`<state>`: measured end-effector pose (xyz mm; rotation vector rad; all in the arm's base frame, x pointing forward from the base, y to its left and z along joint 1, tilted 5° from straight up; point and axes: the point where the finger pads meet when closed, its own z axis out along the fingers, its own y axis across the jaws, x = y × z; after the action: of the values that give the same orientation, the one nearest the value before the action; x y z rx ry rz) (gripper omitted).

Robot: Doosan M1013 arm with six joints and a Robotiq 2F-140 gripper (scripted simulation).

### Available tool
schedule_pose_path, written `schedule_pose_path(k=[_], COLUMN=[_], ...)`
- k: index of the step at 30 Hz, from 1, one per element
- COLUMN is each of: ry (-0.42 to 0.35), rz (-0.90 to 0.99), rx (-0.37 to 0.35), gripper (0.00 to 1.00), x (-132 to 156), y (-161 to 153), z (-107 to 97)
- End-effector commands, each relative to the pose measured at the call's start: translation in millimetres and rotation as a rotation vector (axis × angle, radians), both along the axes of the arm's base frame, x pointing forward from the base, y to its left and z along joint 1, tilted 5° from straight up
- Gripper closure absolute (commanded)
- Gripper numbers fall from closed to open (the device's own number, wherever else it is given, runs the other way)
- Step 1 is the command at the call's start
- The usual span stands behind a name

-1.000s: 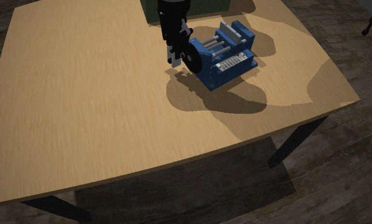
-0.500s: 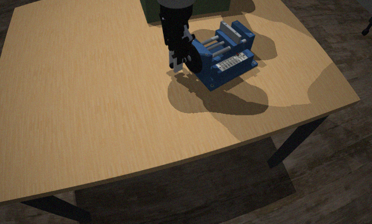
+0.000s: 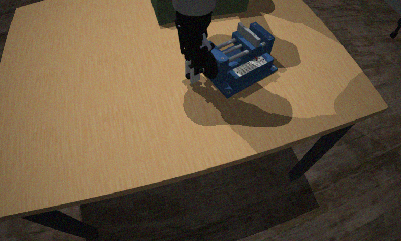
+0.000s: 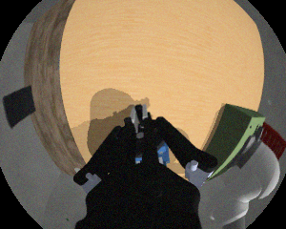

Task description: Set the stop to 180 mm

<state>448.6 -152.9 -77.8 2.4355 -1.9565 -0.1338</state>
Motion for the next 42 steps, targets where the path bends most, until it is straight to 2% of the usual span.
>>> schedule_pose_path(k=[1,14,28,42], ry=[-0.001,-0.001,-0.001,-0.001], rz=[-0.001,-0.001,-0.001,-0.001], rx=[0.0,0.0,0.0,0.0], gripper=[0.96,0.96,0.96,0.96], x=[4.3,22.5,39.1,43.9], y=[1.0,4.8,7.6,7.8], z=[-0.9,1.6,16.4,30.4])
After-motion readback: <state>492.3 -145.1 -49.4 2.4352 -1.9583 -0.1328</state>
